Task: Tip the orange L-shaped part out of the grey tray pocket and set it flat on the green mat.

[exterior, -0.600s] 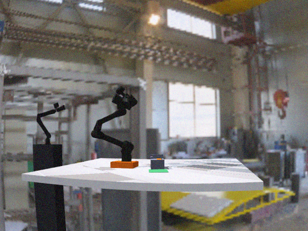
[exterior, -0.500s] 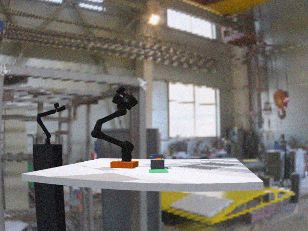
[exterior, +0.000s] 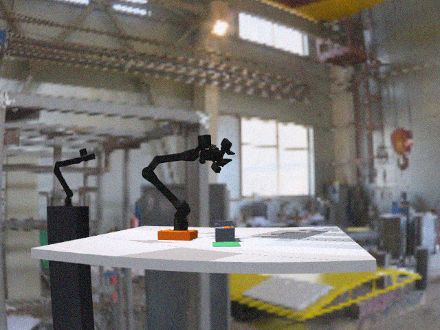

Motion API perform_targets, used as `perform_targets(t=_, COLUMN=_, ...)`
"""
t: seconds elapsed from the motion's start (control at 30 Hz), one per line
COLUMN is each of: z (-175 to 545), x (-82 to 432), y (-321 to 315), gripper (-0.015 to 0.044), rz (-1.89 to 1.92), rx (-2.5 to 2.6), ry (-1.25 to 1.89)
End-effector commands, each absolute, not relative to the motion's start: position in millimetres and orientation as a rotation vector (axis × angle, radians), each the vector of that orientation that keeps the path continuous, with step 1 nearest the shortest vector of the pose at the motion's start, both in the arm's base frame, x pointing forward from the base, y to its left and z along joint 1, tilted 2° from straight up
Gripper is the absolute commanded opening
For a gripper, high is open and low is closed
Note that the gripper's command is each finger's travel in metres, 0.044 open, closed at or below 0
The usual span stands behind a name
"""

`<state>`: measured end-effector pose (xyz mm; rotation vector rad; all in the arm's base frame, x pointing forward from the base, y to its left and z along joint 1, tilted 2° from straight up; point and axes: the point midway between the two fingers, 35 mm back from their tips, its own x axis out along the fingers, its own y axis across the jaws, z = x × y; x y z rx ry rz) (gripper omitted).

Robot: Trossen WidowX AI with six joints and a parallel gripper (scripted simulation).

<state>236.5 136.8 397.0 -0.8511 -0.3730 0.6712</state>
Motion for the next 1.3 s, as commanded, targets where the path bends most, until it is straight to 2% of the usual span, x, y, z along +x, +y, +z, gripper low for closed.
perform_targets(t=0.0, z=332.5, x=278.5, y=110.6, gripper=0.0180, rz=0.644, rx=-0.687, ry=0.070)
perform_targets(t=0.2, z=234.5, x=292.4, y=59.6, gripper=0.0180, rz=0.501, rx=-0.422, ry=0.696)
perform_targets(t=0.43, z=152.3, x=241.4, y=-3.6, gripper=0.0180, rz=0.181, rx=-0.102, ry=1.420)
perform_targets(t=0.5, z=145.4, x=228.5, y=-12.5, gripper=0.0180, rz=0.116, rx=-0.054, ry=1.533)
perform_targets(t=0.8, z=142.6, x=227.0, y=-13.6, gripper=0.0180, rz=0.107, rx=-0.048, ry=1.548)
perform_targets(t=1.07, z=77.2, x=228.9, y=-11.1, gripper=0.0180, rz=0.108, rx=-0.048, ry=1.548)
perform_targets(t=1.27, z=69.7, x=228.1, y=-10.7, gripper=0.0180, rz=0.108, rx=-0.048, ry=1.548)
